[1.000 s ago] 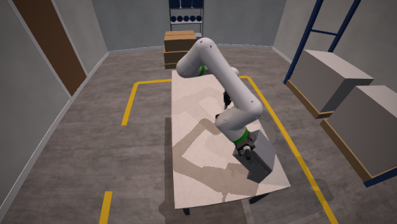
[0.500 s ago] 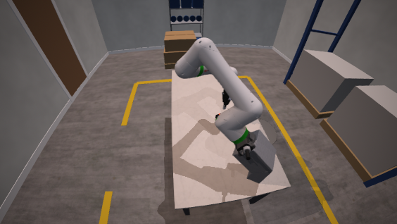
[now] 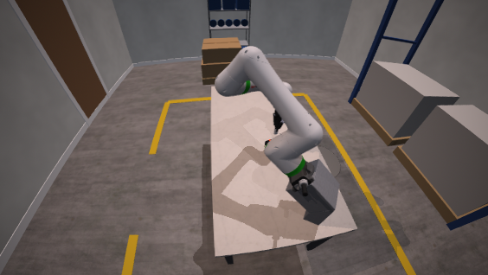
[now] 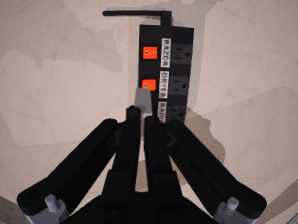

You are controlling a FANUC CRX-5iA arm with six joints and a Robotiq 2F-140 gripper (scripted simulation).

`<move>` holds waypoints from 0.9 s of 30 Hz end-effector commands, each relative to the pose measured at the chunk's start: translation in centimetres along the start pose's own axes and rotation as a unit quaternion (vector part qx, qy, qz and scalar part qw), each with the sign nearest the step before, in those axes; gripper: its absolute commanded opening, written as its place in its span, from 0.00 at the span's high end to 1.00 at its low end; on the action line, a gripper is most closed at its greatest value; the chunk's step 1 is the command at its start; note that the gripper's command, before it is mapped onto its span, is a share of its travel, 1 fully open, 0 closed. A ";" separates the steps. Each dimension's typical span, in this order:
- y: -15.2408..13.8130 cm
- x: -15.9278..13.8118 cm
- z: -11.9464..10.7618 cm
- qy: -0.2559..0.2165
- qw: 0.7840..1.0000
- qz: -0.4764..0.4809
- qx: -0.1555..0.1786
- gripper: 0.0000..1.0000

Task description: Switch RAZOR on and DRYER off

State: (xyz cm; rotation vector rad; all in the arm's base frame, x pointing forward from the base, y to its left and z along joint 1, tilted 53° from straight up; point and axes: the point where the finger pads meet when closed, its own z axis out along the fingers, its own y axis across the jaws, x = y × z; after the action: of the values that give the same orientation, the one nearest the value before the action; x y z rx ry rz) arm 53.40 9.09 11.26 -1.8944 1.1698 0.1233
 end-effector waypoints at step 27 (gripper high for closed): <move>0.0 0.0 0.9 0.000 1.000 0.000 0.000 1.00</move>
State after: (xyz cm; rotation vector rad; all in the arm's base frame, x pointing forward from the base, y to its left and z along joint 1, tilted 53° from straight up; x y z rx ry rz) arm 53.69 9.69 10.76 -1.8944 1.1699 0.1234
